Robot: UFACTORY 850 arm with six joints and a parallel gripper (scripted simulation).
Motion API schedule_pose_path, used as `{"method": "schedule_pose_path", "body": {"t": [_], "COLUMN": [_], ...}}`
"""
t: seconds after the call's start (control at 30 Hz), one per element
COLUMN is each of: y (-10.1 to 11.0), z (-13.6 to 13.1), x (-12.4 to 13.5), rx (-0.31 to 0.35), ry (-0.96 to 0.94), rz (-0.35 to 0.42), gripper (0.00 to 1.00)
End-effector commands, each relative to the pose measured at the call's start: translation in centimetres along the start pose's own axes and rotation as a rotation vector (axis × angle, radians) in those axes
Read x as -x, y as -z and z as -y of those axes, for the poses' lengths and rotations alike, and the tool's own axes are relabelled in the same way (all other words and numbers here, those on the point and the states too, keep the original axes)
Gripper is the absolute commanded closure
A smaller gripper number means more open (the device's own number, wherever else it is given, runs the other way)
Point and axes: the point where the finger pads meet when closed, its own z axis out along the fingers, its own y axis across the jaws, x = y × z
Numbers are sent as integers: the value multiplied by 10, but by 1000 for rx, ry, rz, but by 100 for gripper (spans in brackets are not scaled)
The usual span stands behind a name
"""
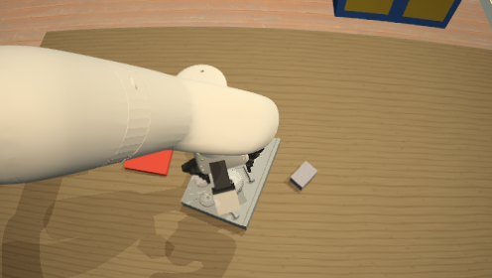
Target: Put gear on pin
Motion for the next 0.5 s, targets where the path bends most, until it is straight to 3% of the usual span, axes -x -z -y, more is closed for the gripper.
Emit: {"method": "schedule_pose_path", "body": {"t": [0.0, 0.13, 0.2, 0.23, 0.47], "y": [0, 0, 0, 0, 0], "z": [1, 0, 0, 0, 0], "x": [0, 0, 0, 0, 0], "rx": [18, 10, 10, 10, 24], "ry": [277, 476, 476, 618, 925], "rz": [24, 23, 23, 28, 50], "gripper": [0, 0, 0, 0, 0]}}
